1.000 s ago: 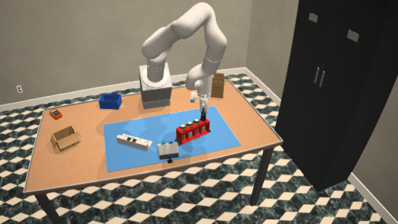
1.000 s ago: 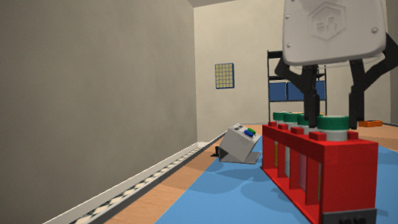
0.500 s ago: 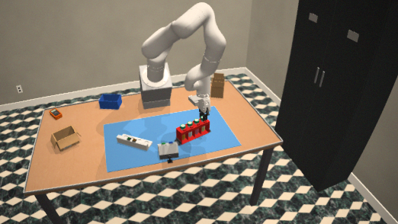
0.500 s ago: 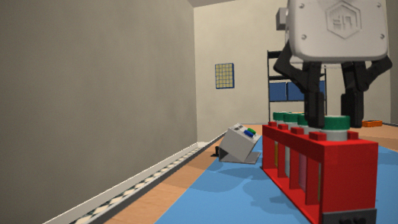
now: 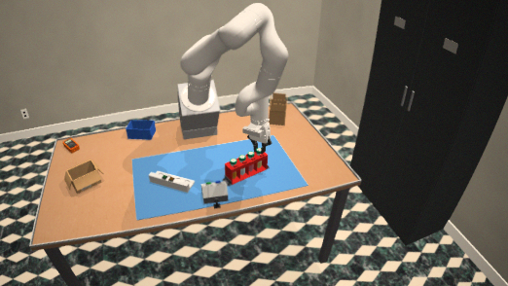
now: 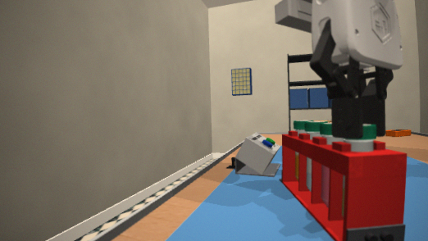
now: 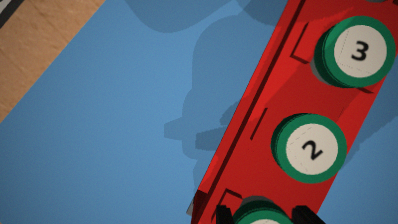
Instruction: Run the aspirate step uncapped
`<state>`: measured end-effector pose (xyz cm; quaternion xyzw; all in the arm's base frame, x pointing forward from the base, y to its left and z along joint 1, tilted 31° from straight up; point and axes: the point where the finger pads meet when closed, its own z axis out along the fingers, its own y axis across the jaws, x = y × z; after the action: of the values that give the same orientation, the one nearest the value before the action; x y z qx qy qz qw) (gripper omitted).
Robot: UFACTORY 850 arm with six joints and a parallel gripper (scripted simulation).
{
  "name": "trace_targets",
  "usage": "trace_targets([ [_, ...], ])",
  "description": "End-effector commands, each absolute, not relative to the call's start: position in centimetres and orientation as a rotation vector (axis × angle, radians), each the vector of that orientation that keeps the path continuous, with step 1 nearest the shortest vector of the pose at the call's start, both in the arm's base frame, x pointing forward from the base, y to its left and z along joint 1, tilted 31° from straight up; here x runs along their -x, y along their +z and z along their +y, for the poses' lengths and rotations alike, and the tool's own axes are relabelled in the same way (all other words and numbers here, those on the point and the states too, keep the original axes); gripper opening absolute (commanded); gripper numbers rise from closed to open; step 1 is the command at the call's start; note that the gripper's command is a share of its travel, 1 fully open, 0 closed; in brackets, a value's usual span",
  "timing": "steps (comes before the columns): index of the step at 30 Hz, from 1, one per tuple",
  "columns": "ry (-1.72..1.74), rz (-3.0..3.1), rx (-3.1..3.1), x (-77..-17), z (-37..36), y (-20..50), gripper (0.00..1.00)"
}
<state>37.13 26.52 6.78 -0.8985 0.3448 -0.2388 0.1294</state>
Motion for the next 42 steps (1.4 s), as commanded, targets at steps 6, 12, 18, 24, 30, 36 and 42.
trace_targets([
  [6,-0.784,0.573,2.847,-37.16,26.57,6.85,0.0],
  [12,-0.784,0.573,2.847,-37.16,26.58,6.86,0.46],
  [18,-0.784,0.573,2.847,-37.16,26.58,6.86,0.46],
  [24,-0.77,0.686,2.803,-37.17,26.58,6.85,0.46],
  [30,-0.721,1.012,2.646,-37.17,26.58,6.85,0.46],
  [36,-0.664,1.311,2.457,-37.17,26.58,6.85,0.46],
  [42,-0.622,1.495,2.315,-37.17,26.58,6.85,0.46],
])
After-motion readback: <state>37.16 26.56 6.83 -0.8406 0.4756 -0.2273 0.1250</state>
